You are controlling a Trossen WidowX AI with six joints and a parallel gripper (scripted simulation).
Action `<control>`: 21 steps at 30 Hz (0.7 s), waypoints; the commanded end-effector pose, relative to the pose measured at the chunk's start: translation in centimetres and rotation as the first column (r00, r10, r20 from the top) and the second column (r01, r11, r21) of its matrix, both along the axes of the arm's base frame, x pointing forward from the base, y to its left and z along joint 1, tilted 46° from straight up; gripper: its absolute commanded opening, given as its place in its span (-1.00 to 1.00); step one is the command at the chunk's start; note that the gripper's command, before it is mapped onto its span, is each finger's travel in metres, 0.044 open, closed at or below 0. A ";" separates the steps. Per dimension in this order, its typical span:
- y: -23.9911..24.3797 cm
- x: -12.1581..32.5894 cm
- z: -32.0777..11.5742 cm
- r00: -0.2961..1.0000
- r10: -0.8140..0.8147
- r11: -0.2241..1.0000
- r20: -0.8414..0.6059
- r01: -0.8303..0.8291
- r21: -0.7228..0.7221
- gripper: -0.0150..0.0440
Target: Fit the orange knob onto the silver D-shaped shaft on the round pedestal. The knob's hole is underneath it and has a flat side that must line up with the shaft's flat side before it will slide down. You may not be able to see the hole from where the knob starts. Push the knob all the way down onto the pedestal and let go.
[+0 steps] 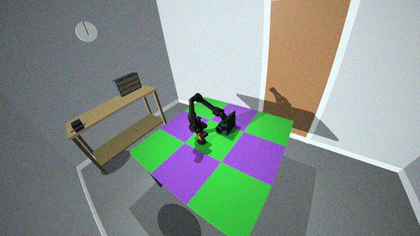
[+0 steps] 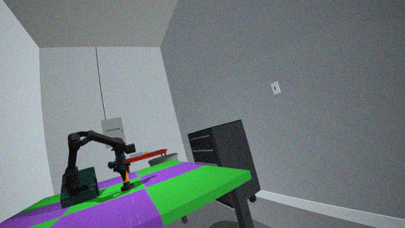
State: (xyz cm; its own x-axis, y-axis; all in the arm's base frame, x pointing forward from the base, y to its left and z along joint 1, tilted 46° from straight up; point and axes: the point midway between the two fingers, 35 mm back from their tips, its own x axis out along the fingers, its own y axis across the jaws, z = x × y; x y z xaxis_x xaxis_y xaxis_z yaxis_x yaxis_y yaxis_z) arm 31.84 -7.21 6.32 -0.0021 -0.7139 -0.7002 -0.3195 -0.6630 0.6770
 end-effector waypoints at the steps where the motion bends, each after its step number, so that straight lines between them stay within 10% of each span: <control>1: -0.2 0.1 -0.3 0.999 -0.020 1.000 0.025 0.020 -0.003 -0.49; 21: -0.6 0.0 -0.6 0.999 -0.028 1.000 0.033 0.028 0.001 -0.40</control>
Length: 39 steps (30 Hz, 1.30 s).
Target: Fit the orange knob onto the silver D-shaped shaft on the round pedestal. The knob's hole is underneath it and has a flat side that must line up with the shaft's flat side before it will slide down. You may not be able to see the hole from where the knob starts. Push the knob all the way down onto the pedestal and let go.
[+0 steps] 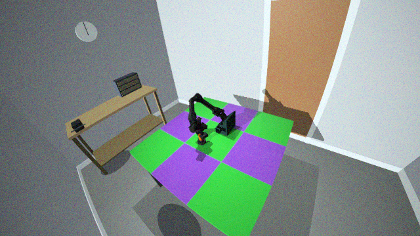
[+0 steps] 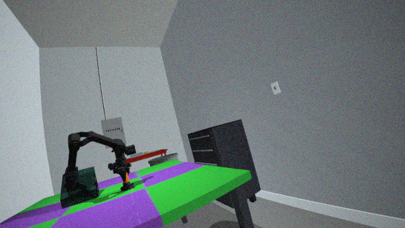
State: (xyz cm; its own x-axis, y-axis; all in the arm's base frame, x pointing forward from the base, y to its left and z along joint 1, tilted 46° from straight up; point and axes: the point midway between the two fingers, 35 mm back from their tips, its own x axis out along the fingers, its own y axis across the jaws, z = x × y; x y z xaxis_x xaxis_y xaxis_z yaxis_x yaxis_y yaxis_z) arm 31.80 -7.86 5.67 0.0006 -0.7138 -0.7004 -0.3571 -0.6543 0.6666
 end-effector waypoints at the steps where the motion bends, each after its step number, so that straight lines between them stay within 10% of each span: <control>1: 0.0 0.0 0.0 1.000 -0.002 1.000 0.002 0.002 0.000 -0.31; 16: 0.0 0.0 0.0 1.000 -0.002 1.000 0.002 0.002 0.000 1.00; 39: 6.9 0.2 6.5 1.000 0.000 1.000 -0.001 0.000 0.004 1.00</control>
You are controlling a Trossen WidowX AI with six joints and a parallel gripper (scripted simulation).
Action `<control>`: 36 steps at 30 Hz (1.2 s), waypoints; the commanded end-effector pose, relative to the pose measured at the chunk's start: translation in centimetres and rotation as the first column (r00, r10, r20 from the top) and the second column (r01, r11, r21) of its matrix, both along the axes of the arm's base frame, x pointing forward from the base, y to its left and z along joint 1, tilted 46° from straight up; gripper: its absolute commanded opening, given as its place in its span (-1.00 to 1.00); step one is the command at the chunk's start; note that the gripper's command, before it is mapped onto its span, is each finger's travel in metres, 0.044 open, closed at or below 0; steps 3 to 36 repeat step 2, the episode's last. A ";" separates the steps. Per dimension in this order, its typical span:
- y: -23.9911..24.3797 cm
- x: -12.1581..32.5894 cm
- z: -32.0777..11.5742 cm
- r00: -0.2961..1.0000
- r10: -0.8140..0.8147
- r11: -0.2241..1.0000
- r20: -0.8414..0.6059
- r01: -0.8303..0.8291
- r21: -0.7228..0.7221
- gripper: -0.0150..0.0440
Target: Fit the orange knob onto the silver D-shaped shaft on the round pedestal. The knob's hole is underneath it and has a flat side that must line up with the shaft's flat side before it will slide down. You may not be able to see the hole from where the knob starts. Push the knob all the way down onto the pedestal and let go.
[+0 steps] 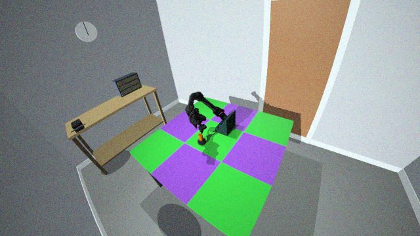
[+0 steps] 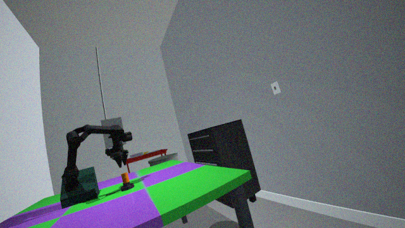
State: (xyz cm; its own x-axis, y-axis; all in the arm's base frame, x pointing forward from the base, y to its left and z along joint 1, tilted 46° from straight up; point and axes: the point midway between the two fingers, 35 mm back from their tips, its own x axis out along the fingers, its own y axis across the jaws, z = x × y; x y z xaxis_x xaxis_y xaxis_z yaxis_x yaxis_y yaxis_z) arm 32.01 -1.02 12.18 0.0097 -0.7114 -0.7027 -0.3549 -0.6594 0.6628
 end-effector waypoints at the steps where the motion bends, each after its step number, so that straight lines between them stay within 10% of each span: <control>1: 0.0 0.0 -0.1 1.000 -0.008 1.000 -0.006 0.008 0.001 1.00; 36: 0.0 0.0 -0.1 1.000 -0.008 1.000 -0.006 0.008 0.001 1.00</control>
